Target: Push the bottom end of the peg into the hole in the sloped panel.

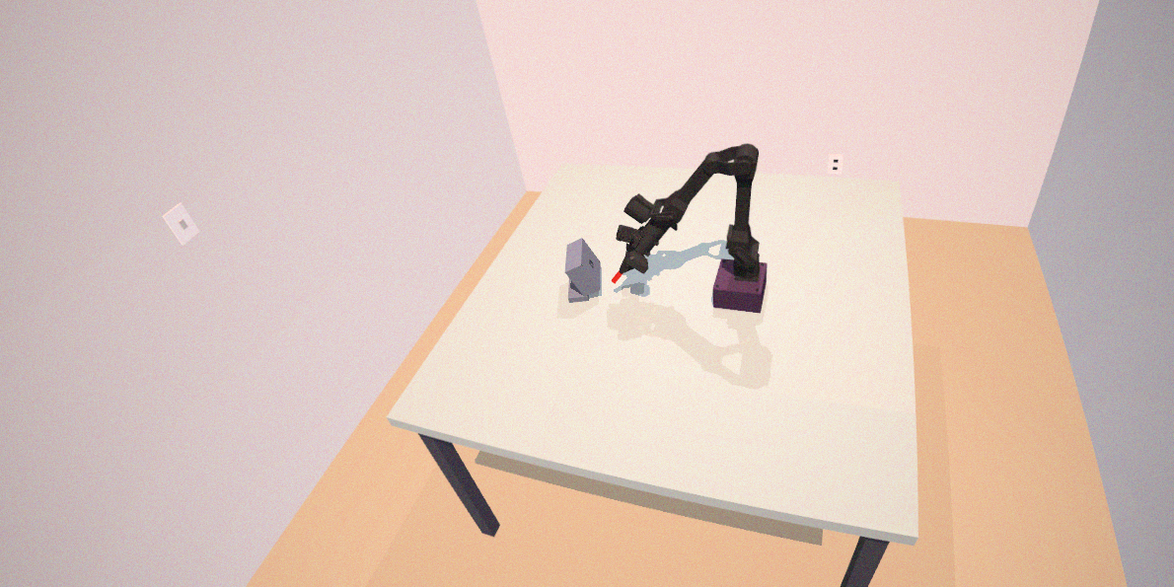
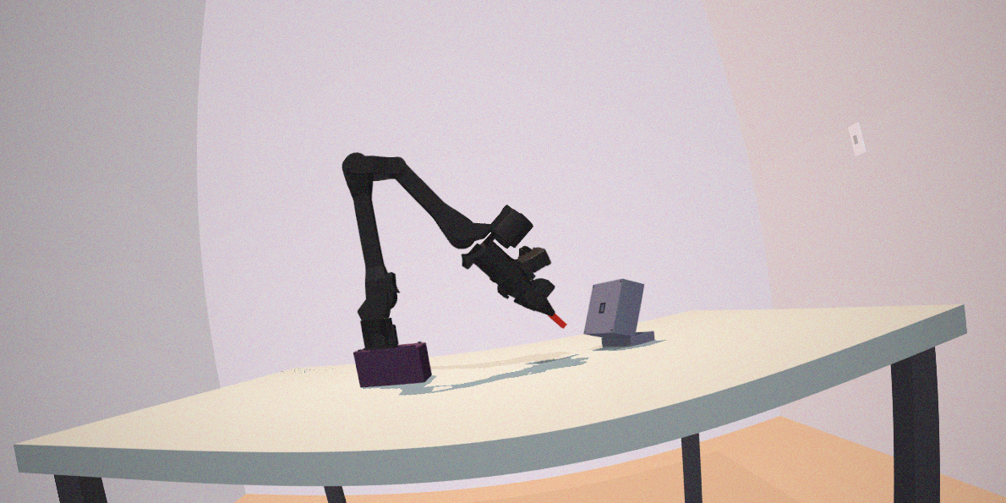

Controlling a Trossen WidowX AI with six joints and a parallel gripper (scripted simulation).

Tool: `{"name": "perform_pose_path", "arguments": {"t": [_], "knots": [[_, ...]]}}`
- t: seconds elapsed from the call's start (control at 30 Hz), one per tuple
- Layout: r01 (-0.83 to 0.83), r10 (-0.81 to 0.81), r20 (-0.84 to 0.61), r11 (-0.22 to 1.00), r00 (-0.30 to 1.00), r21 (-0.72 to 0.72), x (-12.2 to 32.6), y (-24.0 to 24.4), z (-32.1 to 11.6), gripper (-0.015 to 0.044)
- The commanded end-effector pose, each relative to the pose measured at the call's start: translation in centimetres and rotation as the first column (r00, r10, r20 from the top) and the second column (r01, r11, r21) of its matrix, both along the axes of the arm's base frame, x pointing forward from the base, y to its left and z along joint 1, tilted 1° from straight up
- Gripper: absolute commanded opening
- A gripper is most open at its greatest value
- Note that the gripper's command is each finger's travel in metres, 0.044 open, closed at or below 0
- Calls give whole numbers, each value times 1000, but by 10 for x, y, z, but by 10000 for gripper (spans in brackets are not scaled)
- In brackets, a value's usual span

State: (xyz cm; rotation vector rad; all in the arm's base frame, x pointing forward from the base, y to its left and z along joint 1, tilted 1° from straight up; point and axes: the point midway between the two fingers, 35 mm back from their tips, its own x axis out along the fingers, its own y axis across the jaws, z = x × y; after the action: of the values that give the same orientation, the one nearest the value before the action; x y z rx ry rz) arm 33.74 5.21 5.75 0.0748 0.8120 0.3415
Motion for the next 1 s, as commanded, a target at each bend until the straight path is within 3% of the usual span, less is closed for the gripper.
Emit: {"name": "perform_pose_path", "arguments": {"t": [0.0,0.97], "knots": [[-3,3,20,1000,1000,2,-2,-4,-2,0],[8,-7,223,1000,975,-3,-4,-32,7,0]]}}
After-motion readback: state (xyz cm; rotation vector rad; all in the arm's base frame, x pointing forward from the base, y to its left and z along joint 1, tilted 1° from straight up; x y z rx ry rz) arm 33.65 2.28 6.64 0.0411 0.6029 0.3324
